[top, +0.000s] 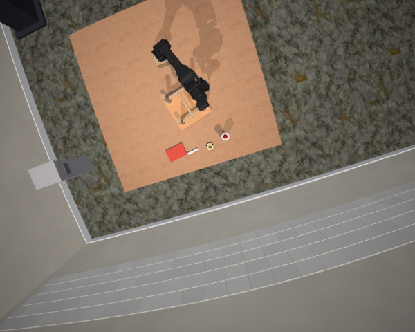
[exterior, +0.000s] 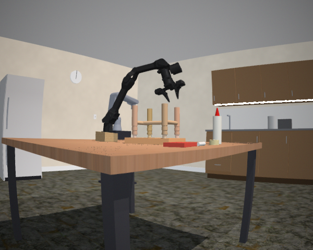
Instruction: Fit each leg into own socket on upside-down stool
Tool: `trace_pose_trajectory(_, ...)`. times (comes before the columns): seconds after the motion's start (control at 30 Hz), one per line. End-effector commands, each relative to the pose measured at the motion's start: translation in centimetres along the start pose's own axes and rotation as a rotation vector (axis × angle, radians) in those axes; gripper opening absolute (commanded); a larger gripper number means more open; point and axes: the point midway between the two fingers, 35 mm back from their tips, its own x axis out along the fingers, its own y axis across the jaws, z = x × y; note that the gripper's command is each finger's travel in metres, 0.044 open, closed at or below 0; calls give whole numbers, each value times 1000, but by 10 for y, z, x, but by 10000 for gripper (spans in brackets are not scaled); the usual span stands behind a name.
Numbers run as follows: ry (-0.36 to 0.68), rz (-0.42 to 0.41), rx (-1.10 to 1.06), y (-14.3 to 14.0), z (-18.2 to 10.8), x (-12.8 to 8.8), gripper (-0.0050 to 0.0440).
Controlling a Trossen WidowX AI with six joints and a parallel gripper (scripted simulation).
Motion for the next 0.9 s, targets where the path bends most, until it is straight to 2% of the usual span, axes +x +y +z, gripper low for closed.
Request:
trace_pose_trajectory(0.0, 0, 6, -2, -1, 0, 2, 176)
trace_pose_trajectory(0.23, 0, 6, -2, -1, 0, 2, 8)
trace_pose_trajectory(0.27, 0, 6, -2, -1, 0, 2, 0)
trace_pose_trajectory(0.63, 0, 0, 16, -1, 0, 1, 0)
trace_pose_trajectory(0.87, -22, -49, 337, -5, 0, 3, 0)
